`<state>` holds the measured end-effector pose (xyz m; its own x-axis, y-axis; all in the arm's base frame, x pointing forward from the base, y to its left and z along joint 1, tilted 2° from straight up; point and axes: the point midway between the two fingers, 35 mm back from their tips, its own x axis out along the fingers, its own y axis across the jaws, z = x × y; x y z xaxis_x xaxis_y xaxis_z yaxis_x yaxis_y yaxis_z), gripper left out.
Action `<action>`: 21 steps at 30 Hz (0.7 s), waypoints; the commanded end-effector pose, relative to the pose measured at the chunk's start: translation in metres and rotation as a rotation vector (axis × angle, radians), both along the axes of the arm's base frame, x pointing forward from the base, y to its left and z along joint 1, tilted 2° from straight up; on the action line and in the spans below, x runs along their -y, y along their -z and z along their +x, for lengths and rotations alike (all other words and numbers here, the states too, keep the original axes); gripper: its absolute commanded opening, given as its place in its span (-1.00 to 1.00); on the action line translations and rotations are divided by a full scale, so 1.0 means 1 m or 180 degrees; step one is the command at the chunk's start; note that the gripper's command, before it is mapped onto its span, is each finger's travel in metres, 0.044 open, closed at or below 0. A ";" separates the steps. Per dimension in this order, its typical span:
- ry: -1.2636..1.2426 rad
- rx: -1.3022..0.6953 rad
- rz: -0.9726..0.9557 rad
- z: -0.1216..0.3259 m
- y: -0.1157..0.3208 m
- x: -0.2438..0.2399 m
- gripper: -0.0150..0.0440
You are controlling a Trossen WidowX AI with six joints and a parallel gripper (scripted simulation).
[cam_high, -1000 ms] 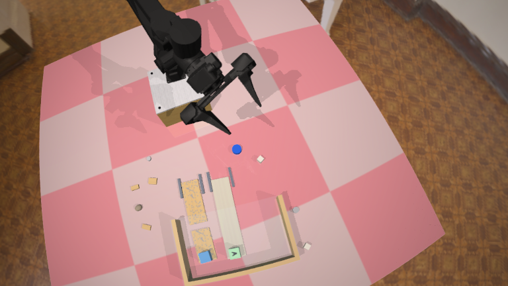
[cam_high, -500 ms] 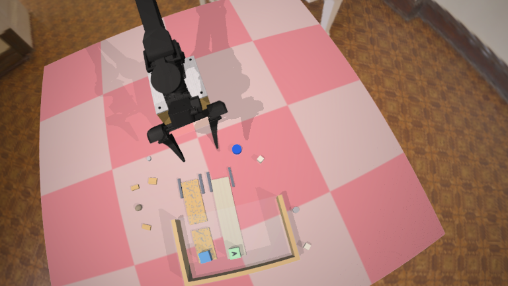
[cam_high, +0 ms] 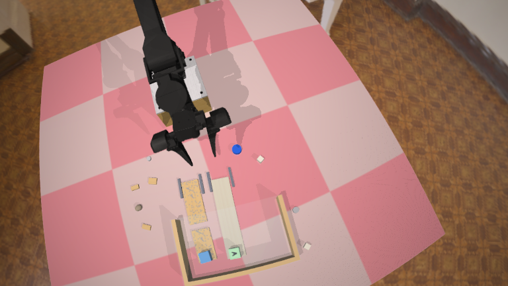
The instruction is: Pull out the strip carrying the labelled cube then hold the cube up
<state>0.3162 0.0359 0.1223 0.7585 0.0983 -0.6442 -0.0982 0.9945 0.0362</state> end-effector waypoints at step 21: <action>0.0415 -0.2539 -0.0077 0.068 0.092 -0.015 -0.49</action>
<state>0.3811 0.0509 0.0297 0.0844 0.0249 -0.9961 0.0558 0.9980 0.0297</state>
